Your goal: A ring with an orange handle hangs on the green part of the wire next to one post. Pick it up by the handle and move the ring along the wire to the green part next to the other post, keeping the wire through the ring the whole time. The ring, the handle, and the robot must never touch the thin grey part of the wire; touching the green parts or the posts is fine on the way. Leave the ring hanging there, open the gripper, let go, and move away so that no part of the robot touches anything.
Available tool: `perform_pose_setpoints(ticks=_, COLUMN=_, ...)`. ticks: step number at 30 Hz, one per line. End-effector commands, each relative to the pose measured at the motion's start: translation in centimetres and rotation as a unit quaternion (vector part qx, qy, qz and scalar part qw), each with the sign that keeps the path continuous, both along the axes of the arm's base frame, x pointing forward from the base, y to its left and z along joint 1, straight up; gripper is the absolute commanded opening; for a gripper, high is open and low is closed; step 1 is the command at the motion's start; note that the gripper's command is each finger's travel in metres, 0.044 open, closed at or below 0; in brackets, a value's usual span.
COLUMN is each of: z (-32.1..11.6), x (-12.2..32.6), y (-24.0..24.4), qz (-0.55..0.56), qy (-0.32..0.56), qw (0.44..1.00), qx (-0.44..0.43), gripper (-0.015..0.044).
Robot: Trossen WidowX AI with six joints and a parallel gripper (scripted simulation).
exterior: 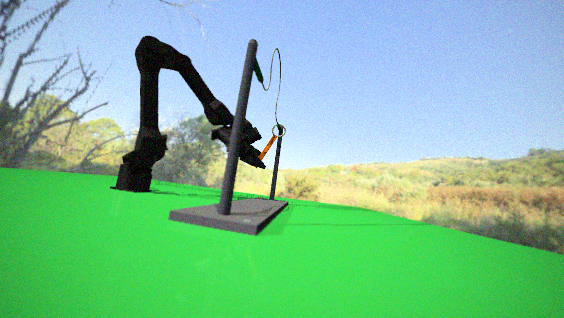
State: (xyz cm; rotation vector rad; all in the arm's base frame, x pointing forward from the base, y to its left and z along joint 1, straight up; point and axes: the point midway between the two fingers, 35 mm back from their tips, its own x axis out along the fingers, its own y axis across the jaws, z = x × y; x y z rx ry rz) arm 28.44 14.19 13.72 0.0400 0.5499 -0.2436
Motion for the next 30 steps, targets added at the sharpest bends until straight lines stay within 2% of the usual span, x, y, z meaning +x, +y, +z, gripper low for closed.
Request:
perform_pose_setpoints(ticks=1, z=0.0, x=0.0, y=0.0, qz=0.000, qy=0.000, qw=1.000, qx=0.000, gripper=0.0060)
perform_pose_setpoints(ticks=5, z=0.1, x=-0.2, y=0.1, qz=0.000, qy=0.000, qw=1.000, qx=0.000, gripper=0.0160)
perform_pose_setpoints(ticks=18, z=2.4, x=-4.1, y=1.1, qz=-0.001, qy=0.002, qw=1.000, qx=0.001, gripper=0.0160)
perform_pose_setpoints(ticks=30, z=2.5, x=-4.2, y=1.1, qz=-0.001, qy=0.002, qw=1.000, qx=0.001, gripper=0.0160)
